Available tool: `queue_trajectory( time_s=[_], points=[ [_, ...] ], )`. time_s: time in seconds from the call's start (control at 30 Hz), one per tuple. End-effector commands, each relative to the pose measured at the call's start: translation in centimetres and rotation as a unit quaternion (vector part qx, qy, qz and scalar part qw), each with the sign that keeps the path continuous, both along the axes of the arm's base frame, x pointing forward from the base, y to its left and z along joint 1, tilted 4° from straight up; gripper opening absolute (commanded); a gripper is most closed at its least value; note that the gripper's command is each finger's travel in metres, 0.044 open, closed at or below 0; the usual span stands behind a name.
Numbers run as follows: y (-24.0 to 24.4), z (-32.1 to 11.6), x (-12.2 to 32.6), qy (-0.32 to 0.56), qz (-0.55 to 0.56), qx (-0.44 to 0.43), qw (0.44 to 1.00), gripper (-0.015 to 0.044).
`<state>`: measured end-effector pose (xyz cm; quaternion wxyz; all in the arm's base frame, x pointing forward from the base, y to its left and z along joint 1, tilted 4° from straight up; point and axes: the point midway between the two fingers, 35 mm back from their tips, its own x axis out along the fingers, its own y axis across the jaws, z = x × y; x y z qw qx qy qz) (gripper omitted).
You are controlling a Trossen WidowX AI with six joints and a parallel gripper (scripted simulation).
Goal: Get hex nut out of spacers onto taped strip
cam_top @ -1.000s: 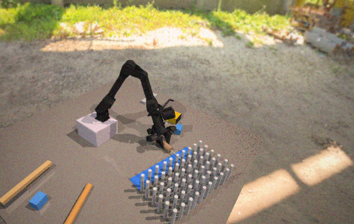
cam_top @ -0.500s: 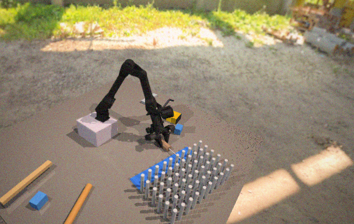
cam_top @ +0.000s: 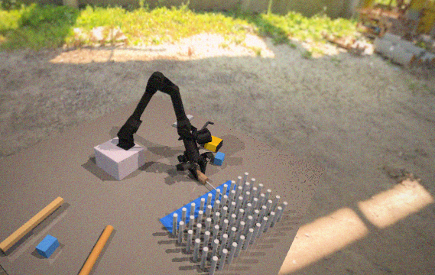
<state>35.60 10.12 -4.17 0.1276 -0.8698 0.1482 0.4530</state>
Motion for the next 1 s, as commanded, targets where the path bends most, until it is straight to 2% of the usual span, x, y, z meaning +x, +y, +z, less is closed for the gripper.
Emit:
queue_trajectory(
  time_s=[0.0,0.97],
  points=[
    [0.2,0.0,-0.4,0.0,-0.001,0.002,1.0,0.0],
    [1.2,0.0,-2.8,0.001,-0.001,0.002,1.0,0.0]
  ],
)
